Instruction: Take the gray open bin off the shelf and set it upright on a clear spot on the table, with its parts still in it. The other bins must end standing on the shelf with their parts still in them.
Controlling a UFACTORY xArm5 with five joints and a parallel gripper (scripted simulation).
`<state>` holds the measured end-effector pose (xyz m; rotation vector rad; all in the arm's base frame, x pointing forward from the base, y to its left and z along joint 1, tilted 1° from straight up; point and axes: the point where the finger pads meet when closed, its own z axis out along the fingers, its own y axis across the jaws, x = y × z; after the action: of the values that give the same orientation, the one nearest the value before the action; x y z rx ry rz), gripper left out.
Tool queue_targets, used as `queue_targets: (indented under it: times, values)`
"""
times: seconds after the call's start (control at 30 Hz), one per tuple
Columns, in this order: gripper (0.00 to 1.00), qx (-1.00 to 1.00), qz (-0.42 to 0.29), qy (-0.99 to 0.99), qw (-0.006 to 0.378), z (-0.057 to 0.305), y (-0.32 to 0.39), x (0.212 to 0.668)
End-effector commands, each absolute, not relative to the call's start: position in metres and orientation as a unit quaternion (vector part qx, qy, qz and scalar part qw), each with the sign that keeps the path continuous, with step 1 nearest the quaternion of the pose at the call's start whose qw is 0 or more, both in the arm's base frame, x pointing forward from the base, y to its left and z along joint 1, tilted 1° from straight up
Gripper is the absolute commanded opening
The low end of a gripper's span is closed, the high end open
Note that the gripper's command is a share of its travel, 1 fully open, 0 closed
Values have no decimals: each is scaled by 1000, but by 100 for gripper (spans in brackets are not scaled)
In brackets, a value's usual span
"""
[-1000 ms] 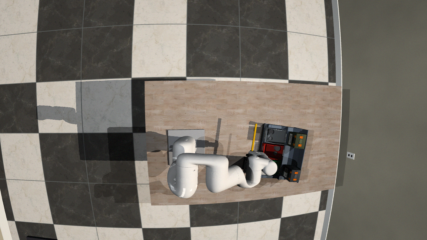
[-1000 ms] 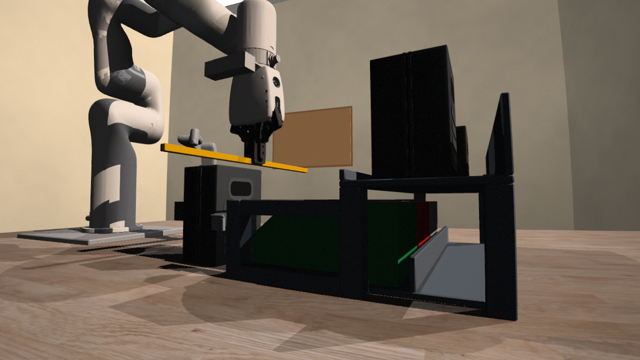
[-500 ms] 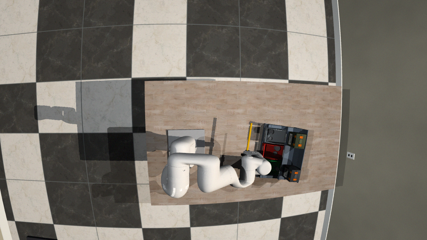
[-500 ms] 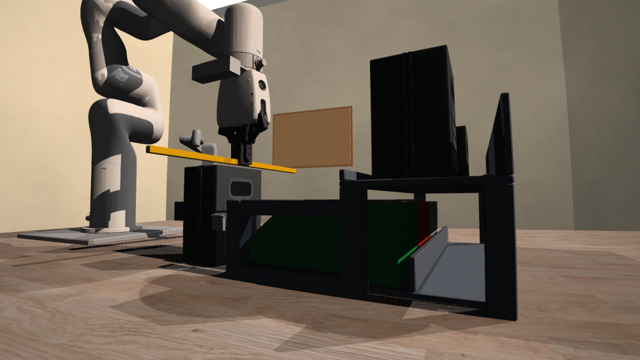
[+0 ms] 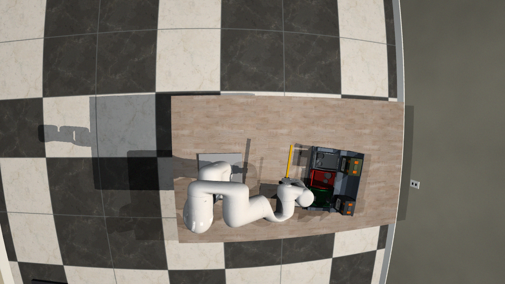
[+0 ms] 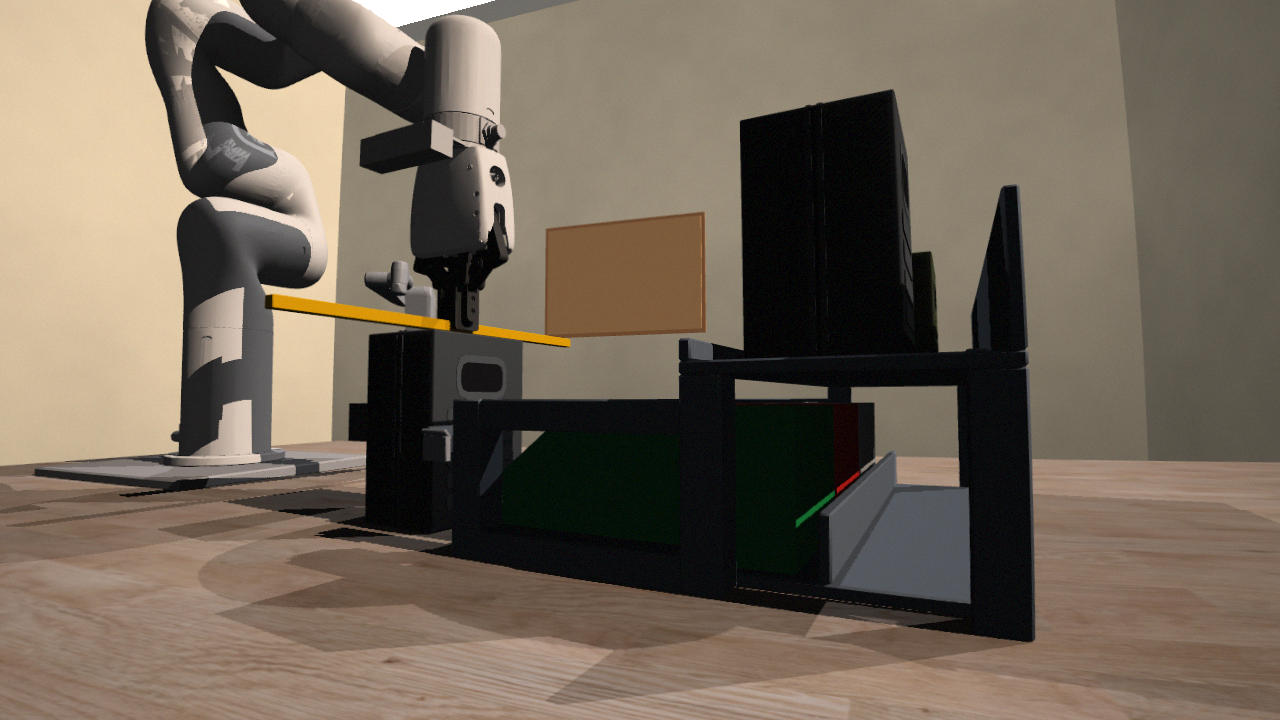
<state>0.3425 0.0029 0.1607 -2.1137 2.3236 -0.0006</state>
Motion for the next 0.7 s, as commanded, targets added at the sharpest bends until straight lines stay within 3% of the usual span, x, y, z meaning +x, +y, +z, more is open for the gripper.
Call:
queue_targets:
  times: [0.0, 0.67]
  values:
    - [0, -673, -7, 740, -3, 162, 4, 337]
    - [0, -673, -6, 740, -3, 162, 8, 293]
